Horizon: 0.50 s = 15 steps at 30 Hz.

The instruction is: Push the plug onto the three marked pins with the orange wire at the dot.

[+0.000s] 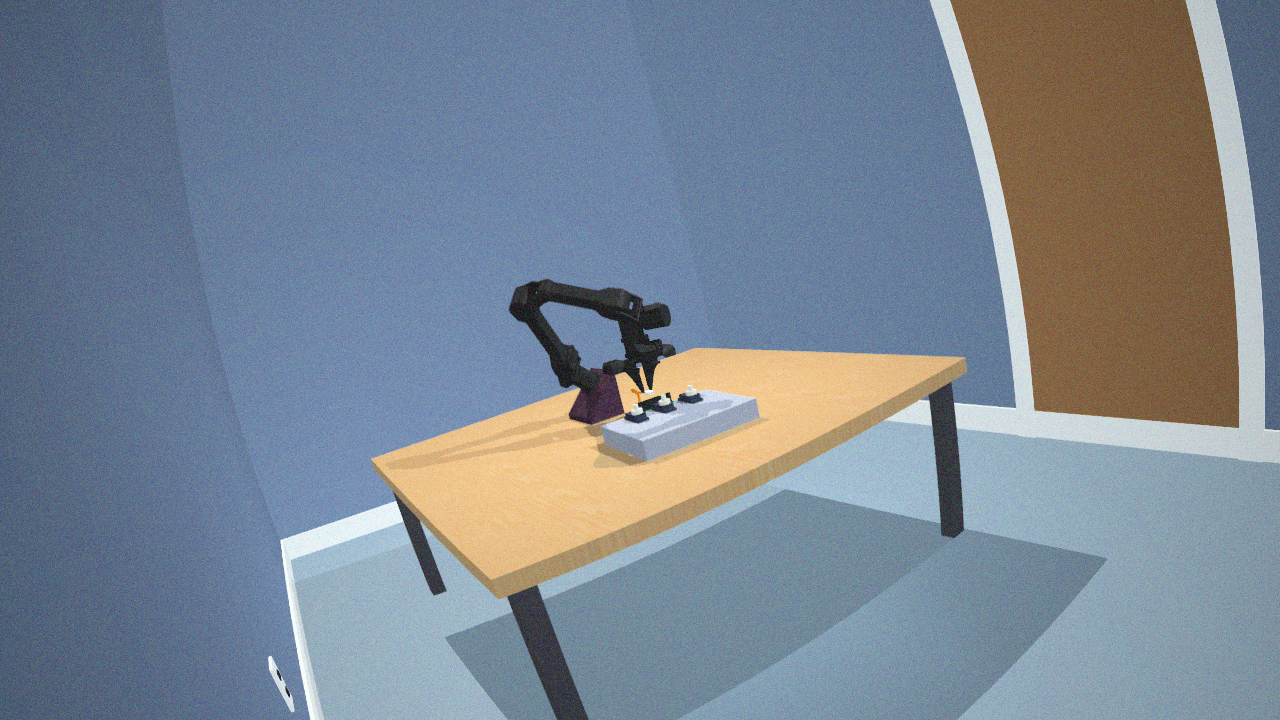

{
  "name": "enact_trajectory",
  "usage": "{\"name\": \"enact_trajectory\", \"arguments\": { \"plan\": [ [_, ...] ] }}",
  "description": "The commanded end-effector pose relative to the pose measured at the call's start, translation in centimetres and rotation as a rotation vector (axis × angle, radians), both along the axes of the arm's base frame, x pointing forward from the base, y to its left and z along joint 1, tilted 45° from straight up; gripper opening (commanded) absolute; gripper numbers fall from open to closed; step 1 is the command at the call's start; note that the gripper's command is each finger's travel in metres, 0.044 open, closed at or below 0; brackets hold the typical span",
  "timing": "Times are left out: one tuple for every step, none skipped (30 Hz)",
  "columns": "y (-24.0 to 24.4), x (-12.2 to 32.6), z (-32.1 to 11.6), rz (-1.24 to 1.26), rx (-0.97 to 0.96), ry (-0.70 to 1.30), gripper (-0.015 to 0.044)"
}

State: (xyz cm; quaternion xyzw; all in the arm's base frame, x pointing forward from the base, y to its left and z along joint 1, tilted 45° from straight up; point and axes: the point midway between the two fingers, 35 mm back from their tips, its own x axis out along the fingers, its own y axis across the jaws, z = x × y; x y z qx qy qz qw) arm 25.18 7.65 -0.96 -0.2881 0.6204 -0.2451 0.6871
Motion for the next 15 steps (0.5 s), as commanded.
{"name": "enact_trajectory", "arguments": {
  "plan": [
    [-0.4,-0.1,-0.5,0.004,-0.007,0.005,0.0000],
    [-0.4,0.0,-0.5,0.004,-0.007,0.005,0.0000],
    [-0.4,0.1,-0.5,0.004,-0.007,0.005,0.0000],
    [-0.3,0.3,-0.5,0.004,-0.007,0.005,0.0000],
    [-0.3,0.6,-0.4,0.004,-0.007,0.005,0.0000],
    [-0.2,0.8,-0.4,0.004,-0.007,0.005,0.0000],
    [-0.2,1.1,-0.3,0.004,-0.007,0.005,0.0000],
    [-0.1,1.5,-0.3,0.004,-0.007,0.004,0.0000],
    [-0.1,1.9,-0.2,0.004,-0.007,0.004,0.0000],
    [0.0,2.3,-0.1,0.004,-0.007,0.004,0.0000],
    [0.0,2.7,0.0,0.004,-0.007,0.004,0.0000],
    [0.0,3.0,0.0,0.004,-0.007,0.004,0.0000],
    [0.0,3.1,0.1,0.004,-0.007,0.004,0.0000],
    [0.0,3.2,0.1,0.004,-0.007,0.004,0.0000],
    [0.0,3.2,0.1,0.004,-0.007,0.004,0.0000]
  ]
}}
